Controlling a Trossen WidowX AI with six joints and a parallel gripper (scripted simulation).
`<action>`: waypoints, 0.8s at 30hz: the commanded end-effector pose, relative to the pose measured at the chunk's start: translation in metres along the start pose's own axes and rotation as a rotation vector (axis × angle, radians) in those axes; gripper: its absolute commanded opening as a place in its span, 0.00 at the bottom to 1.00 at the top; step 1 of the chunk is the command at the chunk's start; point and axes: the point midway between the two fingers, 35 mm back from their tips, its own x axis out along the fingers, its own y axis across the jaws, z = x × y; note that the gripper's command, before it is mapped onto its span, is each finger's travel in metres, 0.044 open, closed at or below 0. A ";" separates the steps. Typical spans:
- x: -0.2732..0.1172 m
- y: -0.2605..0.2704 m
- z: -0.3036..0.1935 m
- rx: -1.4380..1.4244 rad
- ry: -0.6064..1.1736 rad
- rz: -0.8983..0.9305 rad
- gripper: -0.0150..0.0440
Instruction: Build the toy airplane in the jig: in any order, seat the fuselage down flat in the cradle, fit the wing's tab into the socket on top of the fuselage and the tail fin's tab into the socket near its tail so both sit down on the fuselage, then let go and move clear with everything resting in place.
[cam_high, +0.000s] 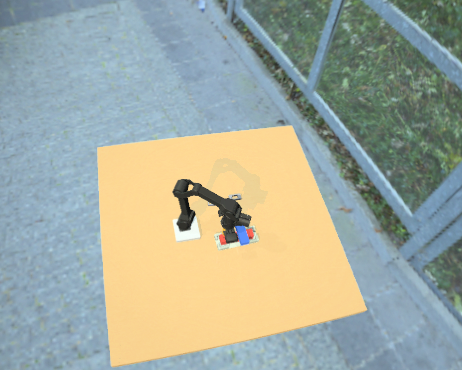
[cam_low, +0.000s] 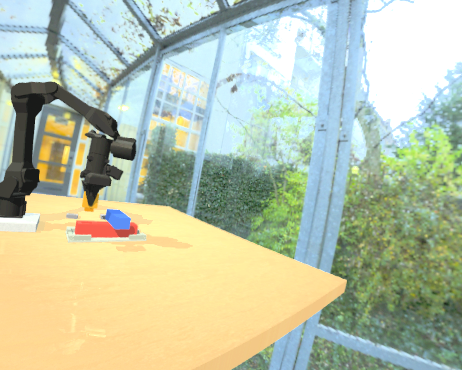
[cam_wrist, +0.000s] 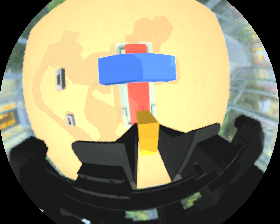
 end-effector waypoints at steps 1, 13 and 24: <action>0.000 0.000 0.000 -0.005 -0.001 0.000 0.36; 0.016 -0.001 0.001 -0.005 -0.001 0.000 0.36; 0.034 0.000 0.001 -0.005 -0.001 0.000 0.36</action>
